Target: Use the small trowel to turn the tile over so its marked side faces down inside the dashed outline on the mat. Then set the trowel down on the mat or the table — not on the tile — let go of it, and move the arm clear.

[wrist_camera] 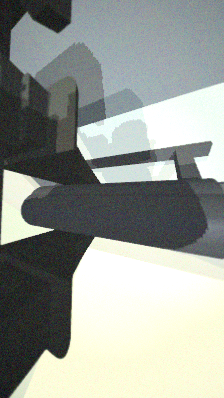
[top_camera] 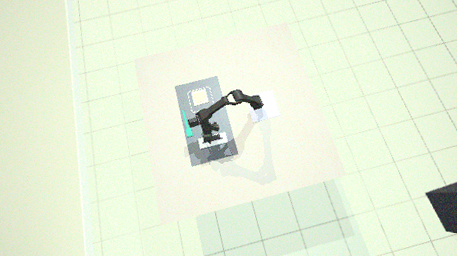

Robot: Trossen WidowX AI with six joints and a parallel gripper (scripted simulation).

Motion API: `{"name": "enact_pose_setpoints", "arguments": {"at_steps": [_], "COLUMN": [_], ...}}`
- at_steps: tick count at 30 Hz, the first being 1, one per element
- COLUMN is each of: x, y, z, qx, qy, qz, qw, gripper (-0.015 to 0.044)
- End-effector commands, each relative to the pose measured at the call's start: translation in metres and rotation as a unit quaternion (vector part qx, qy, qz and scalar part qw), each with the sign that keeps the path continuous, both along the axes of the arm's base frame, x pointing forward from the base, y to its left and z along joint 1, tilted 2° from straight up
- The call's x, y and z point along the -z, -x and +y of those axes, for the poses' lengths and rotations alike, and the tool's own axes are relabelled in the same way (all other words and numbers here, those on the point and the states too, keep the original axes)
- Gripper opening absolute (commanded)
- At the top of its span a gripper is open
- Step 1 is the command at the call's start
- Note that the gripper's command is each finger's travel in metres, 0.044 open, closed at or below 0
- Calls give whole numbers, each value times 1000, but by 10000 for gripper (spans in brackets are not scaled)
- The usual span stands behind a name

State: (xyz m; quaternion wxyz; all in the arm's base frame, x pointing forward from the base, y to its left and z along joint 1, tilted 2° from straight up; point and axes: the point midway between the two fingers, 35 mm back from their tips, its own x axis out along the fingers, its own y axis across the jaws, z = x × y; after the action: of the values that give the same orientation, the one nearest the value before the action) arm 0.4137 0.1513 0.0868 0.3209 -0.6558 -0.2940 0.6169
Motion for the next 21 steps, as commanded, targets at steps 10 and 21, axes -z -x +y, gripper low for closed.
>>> {"name": "enact_pose_setpoints", "arguments": {"at_steps": [10,21], "x": [3,2], "y": [1,1], "z": [1,0], "qx": [-1,-1], "qy": [-5,-4], "qz": [2,2], "qw": [1000,1000], "gripper": [263,300]}}
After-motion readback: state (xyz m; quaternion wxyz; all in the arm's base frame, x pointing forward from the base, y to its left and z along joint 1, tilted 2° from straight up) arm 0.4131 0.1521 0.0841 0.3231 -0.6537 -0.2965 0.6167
